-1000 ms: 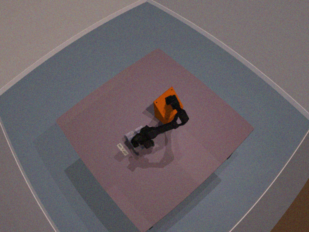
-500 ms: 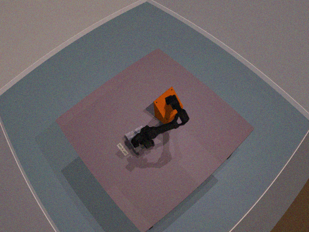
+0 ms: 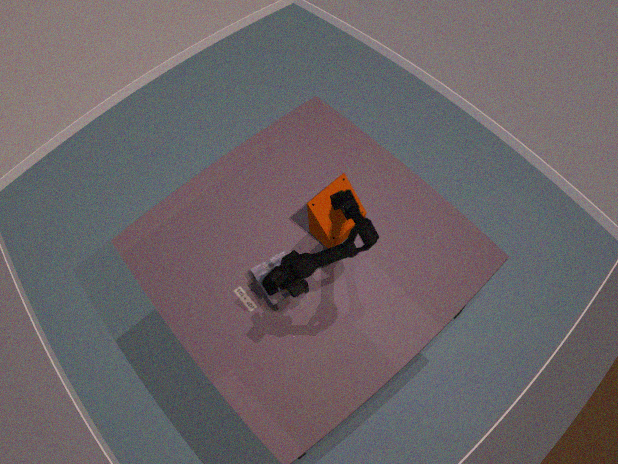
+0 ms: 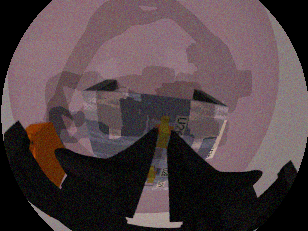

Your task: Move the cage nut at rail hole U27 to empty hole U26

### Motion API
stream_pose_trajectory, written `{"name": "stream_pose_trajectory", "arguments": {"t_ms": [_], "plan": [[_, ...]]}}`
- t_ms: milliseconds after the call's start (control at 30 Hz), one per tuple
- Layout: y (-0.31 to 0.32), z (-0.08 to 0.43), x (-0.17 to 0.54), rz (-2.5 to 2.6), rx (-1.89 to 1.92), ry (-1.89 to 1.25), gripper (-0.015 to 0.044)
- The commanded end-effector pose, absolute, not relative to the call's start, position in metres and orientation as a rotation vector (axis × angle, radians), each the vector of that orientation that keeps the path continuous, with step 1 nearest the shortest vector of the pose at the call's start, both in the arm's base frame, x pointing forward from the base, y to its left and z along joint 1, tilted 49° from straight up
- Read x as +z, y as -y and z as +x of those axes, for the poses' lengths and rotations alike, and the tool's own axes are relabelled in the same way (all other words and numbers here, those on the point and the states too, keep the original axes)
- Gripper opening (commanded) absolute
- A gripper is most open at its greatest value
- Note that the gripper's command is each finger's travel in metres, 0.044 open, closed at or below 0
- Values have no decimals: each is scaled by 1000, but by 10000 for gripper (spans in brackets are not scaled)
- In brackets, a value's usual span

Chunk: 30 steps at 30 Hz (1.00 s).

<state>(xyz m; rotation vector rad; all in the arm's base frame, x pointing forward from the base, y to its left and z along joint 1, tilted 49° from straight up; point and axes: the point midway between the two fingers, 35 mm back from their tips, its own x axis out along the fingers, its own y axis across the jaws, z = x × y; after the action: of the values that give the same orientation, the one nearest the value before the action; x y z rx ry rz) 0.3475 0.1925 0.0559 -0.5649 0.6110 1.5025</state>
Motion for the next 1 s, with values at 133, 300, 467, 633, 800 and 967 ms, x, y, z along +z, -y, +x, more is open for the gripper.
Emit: {"name": "stream_pose_trajectory", "arguments": {"t_ms": [133, 300, 467, 633, 800, 967], "plan": [[-192, 348, 56, -571, 1486, -608, 24], [-192, 347, 56, -572, 1482, -607, 24], [-192, 347, 56, -572, 1482, -607, 24], [-192, 347, 56, -572, 1482, -607, 24], [-192, 347, 56, -572, 1482, -607, 24], [-192, 347, 56, -572, 1482, -607, 24]]}}
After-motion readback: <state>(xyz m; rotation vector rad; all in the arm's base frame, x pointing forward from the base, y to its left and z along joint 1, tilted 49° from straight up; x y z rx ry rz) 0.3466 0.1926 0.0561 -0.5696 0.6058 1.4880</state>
